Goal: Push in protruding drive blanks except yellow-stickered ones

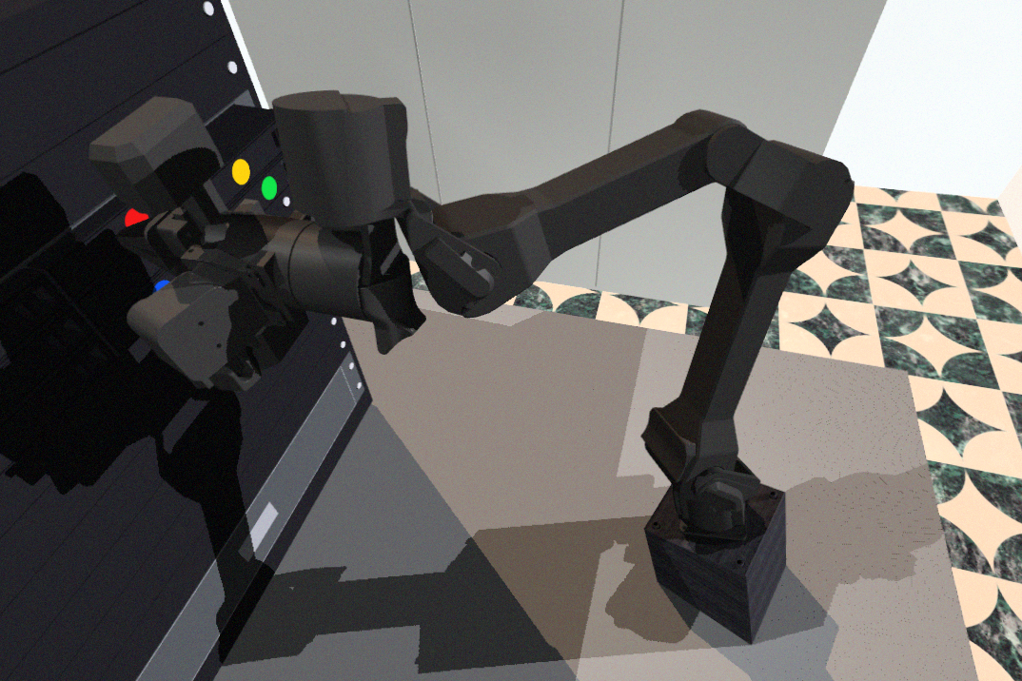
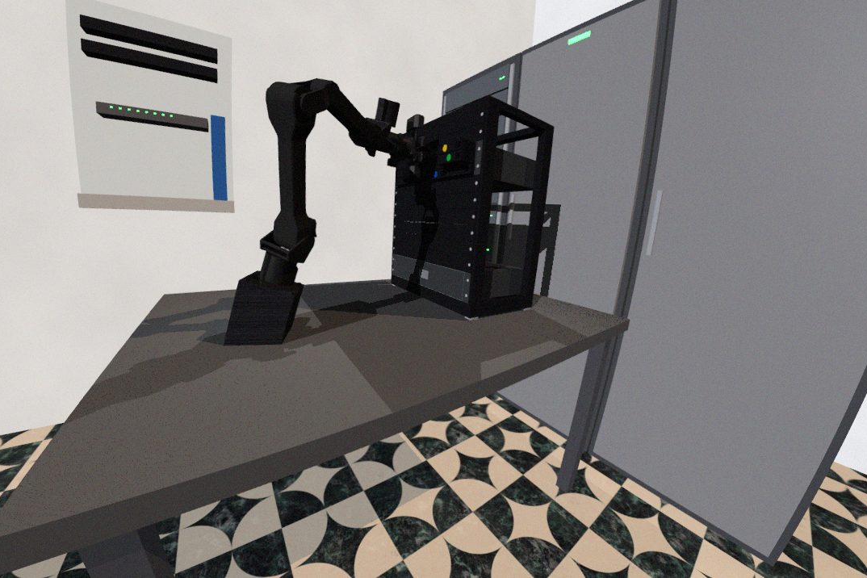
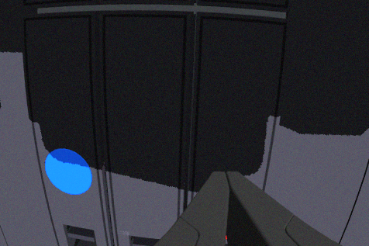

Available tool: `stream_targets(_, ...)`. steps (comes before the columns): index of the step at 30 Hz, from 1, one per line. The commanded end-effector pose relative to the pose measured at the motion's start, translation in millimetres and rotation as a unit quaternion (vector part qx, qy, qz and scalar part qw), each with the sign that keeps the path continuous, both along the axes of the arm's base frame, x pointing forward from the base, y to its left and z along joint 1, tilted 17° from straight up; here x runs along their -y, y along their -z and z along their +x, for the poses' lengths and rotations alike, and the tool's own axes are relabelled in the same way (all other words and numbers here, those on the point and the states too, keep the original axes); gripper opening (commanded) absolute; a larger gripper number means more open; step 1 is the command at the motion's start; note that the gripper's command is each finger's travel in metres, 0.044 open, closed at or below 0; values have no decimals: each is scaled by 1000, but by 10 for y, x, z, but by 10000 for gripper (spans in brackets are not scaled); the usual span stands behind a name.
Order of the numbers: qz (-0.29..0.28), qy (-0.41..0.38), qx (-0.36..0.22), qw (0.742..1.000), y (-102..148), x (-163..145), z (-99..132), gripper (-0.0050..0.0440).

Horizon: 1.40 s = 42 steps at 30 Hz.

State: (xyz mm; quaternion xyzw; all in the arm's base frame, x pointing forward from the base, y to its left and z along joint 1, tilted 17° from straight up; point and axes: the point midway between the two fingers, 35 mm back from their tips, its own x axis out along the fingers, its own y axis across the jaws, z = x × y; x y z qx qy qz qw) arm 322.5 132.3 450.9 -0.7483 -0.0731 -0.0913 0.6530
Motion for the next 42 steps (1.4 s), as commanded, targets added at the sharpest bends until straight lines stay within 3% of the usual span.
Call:
stream_targets(1, 15, -10, 24, 1000, -207, 5, -34, 0)
stream_targets(21, 15, -10, 24, 1000, -9, 4, -774, 0)
stream_targets(42, 15, -10, 24, 1000, 47, 138, -805, 0)
